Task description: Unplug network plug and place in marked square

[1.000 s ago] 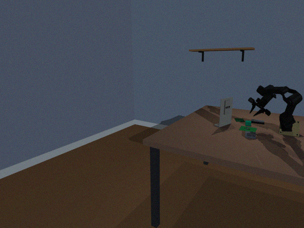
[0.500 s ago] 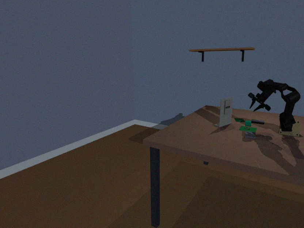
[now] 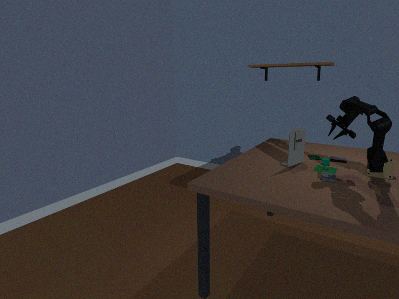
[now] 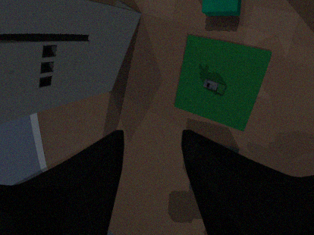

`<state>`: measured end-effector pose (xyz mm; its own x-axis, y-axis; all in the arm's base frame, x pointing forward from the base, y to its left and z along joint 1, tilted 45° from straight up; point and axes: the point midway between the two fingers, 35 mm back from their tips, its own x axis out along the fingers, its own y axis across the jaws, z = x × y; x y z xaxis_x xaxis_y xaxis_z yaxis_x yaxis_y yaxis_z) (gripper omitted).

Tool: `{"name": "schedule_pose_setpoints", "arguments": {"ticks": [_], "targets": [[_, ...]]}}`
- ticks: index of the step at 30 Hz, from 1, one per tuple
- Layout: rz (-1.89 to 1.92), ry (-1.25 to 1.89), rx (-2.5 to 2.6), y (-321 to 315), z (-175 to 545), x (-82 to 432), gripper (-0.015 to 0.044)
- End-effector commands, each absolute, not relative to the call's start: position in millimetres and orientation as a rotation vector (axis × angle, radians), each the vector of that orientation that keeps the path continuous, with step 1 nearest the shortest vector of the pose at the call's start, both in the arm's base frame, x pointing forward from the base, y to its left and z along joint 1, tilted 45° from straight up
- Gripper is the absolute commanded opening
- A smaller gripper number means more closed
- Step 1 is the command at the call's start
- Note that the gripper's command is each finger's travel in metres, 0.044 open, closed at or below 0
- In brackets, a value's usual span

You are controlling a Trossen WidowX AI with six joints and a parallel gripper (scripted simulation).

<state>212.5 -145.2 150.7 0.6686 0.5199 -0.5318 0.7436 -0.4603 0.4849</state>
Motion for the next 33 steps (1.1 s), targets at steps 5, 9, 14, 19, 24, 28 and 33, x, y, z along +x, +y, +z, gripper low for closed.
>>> {"name": "schedule_pose_setpoints", "arguments": {"ticks": [5, 9, 14, 19, 24, 28, 33], "targets": [[-0.398, 0.968, 2.158, -160.1, 168.0, 208.0, 0.0156], [-0.395, 0.968, 2.16, -163.9, 173.1, 206.3, 0.0156], [-0.395, 0.968, 2.16, -163.9, 173.1, 206.3, 0.0287], [-0.395, 0.968, 2.16, -163.9, 173.1, 206.3, 0.0419], [-0.395, 0.968, 2.16, -163.9, 173.1, 206.3, 0.044], [-0.395, 0.968, 2.16, -163.9, 173.1, 206.3, 0.044], [-0.395, 0.968, 2.16, -163.9, 173.1, 206.3, 0.044]]}}
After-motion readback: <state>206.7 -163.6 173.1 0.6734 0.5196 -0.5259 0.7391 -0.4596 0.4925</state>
